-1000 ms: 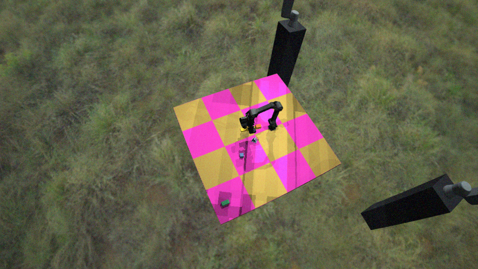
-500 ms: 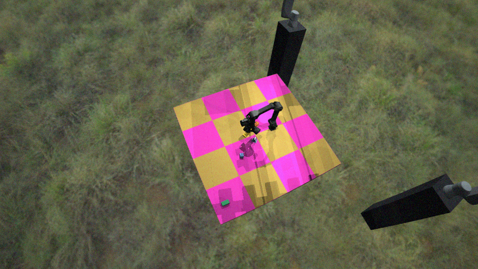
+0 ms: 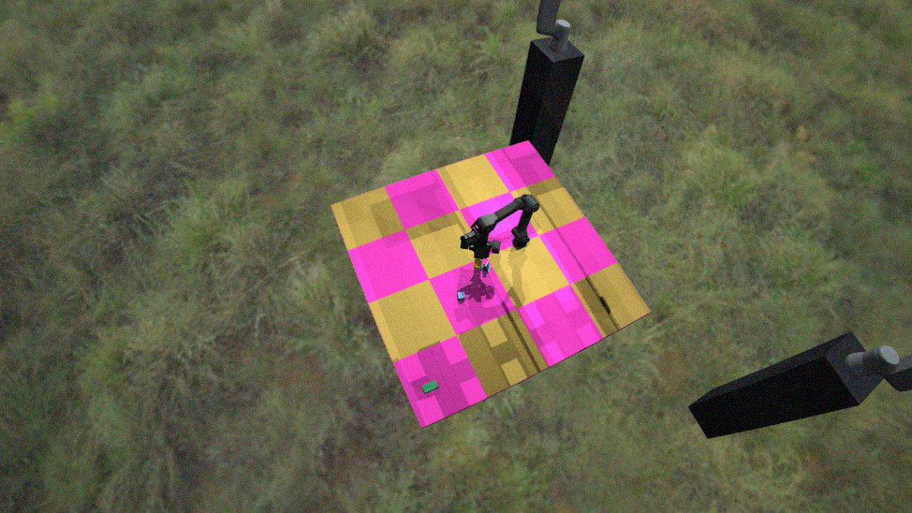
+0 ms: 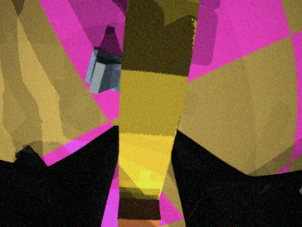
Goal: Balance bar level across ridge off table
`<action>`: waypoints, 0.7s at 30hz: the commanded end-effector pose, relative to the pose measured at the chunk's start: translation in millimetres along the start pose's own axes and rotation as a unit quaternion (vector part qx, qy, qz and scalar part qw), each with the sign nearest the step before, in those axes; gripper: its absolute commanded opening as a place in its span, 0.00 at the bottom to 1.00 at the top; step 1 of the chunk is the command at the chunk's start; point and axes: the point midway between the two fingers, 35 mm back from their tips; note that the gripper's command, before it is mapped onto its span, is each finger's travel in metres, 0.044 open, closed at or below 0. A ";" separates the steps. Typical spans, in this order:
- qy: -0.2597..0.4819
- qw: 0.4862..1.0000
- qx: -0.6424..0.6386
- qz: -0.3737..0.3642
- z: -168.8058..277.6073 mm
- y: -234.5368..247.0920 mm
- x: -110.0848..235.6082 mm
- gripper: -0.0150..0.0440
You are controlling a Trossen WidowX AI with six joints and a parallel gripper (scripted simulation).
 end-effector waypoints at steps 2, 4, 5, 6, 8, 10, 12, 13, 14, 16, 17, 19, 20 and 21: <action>-0.001 0.995 0.097 -0.001 -7.1 6.8 0.8 0.25; -0.001 0.991 0.136 -0.001 -9.9 9.9 0.8 0.25; -0.001 0.988 0.156 -0.001 -11.2 11.6 0.8 0.25; -0.002 0.984 0.176 -0.001 -12.6 13.3 0.8 0.25; -0.002 0.977 0.215 -0.001 -15.3 16.7 0.8 0.25; -0.002 0.967 0.253 -0.001 -17.8 20.7 0.9 0.25; -0.002 0.957 0.291 -0.002 -20.3 24.7 0.9 0.25; -0.002 0.951 0.310 -0.002 -21.5 26.7 0.9 0.25; -0.002 0.944 0.329 -0.002 -22.5 29.1 0.9 0.25; -0.003 0.930 0.366 -0.002 -24.5 33.8 1.0 0.25; -0.003 0.923 0.385 -0.002 -25.5 36.1 1.0 0.25; -0.003 0.907 0.421 -0.002 -27.1 41.2 1.1 0.25; -0.003 0.898 0.439 -0.002 -27.7 44.0 1.1 0.25; -0.003 0.890 0.457 -0.002 -28.2 46.7 1.1 0.25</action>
Point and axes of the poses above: the point midway between the two fingers, 35 mm back from their tips, its own x axis back along the fingers, its own y axis across the jaws, z = x × y, and after that the axes turned 9 degrees about -x, right-handed
